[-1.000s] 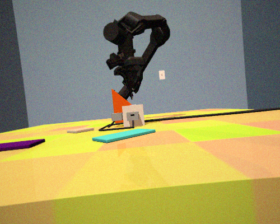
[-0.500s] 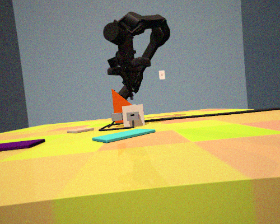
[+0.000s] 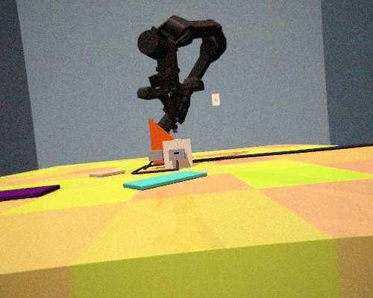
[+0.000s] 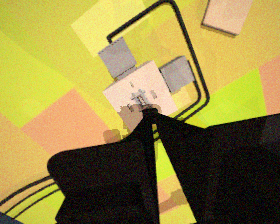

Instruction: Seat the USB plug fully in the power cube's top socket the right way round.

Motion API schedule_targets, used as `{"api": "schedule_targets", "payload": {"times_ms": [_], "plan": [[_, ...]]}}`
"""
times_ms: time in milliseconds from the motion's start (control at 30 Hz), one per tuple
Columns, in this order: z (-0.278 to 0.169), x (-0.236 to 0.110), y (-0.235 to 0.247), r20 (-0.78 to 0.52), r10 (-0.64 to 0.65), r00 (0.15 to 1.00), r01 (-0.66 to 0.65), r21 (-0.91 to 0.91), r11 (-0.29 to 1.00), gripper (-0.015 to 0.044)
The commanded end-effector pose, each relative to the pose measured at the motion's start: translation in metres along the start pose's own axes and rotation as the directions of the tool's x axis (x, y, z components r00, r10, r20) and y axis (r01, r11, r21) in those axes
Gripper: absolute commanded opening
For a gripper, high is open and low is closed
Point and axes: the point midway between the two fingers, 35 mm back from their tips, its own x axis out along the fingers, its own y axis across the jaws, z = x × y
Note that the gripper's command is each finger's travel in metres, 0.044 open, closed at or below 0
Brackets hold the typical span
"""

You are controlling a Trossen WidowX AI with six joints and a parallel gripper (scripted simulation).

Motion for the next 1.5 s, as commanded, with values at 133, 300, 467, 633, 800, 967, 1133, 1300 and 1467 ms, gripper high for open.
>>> {"api": "schedule_targets", "payload": {"times_ms": [133,300,467,633,800,967,1133,1300,1467], "plan": [[-0.0004,0.0002,-0.0003,-0.001,0.0,1.0,0.0,-0.194,0.981,0.0],[-0.0004,0.0002,-0.0003,-0.001,0.0,1.0,0.0,-0.32,0.947,0.0],[-0.0004,0.0002,-0.0003,-0.001,0.0,1.0,0.0,-0.441,0.898,0.0],[-0.0004,0.0002,-0.0004,-0.001,0.0,1.0,-0.001,-0.554,0.832,0.0],[-0.0004,0.0003,-0.0004,-0.001,0.0,1.0,-0.001,-0.658,0.753,0.0],[-0.0004,0.0003,-0.0004,-0.001,0.0,1.0,-0.001,-0.751,0.661,0.0],[-0.0004,0.0003,-0.0004,-0.001,0.0,1.0,-0.001,-0.831,0.557,0.0],[-0.0004,0.0003,-0.0004,-0.001,0.0,1.0,-0.001,-0.896,0.444,0.0],[-0.0004,0.0003,-0.0004,-0.001,0.0,1.0,-0.001,-0.946,0.323,0.0]]}}
